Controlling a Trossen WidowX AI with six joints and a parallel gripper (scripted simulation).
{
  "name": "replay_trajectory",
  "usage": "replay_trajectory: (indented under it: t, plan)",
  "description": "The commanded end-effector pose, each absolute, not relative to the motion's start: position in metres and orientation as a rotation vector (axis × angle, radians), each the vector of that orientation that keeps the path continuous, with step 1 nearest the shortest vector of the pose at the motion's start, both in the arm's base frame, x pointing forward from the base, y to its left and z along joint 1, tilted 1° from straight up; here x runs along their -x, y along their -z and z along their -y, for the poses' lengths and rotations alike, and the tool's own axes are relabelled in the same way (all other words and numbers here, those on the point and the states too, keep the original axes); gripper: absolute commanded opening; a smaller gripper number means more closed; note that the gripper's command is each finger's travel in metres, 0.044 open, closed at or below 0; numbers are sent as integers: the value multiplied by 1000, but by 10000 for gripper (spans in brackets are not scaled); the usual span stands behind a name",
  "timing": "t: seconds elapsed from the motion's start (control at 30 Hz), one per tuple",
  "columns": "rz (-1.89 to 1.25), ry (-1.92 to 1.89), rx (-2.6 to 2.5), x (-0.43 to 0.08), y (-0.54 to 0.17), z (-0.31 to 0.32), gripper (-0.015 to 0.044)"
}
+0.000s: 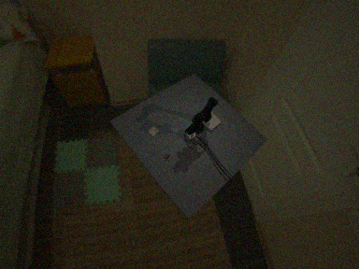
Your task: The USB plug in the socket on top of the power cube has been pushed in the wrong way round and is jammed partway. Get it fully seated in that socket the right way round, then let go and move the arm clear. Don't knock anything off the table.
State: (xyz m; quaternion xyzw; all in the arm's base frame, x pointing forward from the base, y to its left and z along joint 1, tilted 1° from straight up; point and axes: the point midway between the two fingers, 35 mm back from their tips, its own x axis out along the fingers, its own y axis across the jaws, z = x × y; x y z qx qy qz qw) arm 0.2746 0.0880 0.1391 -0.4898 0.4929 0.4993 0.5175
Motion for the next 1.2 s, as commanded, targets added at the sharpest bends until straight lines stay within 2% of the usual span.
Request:
replay_trajectory:
  t: [0.0, 1.17]
  plan:
    - [-1151, -1247, 1225, -274, -139, -88, 0]
    - [-1156, -1233, 1205, -276, -136, -89, 0]
